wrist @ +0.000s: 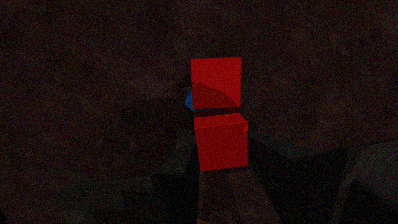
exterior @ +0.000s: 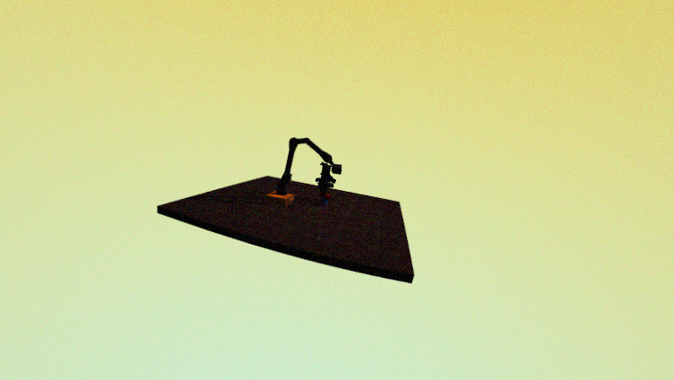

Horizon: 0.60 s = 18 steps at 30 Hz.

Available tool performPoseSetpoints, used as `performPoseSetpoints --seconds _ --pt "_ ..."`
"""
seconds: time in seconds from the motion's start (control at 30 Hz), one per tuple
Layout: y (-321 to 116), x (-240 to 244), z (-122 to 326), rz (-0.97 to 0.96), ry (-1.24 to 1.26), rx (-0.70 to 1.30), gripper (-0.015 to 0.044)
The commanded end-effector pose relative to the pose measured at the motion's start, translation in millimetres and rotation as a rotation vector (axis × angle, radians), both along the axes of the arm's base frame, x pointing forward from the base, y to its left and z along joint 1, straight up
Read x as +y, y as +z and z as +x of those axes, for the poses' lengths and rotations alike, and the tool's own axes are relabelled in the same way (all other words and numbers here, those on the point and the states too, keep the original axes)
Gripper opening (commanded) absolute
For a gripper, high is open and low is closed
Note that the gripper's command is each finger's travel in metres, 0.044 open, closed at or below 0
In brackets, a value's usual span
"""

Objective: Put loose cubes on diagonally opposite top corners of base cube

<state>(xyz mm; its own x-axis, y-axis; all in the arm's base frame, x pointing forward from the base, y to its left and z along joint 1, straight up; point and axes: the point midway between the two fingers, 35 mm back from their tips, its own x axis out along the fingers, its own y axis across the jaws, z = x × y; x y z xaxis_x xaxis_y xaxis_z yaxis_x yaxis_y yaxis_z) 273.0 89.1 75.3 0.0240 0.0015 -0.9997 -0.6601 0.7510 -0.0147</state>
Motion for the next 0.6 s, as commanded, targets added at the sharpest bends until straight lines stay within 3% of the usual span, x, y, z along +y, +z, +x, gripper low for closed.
performPoseSetpoints --seconds 0.0,0.57 --pt "-8.7 0.2 -0.3 0.002 0.000 0.004 0.0105" --pt "-13.4 0.2 -0.2 0.002 -0.003 0.004 0.0105"
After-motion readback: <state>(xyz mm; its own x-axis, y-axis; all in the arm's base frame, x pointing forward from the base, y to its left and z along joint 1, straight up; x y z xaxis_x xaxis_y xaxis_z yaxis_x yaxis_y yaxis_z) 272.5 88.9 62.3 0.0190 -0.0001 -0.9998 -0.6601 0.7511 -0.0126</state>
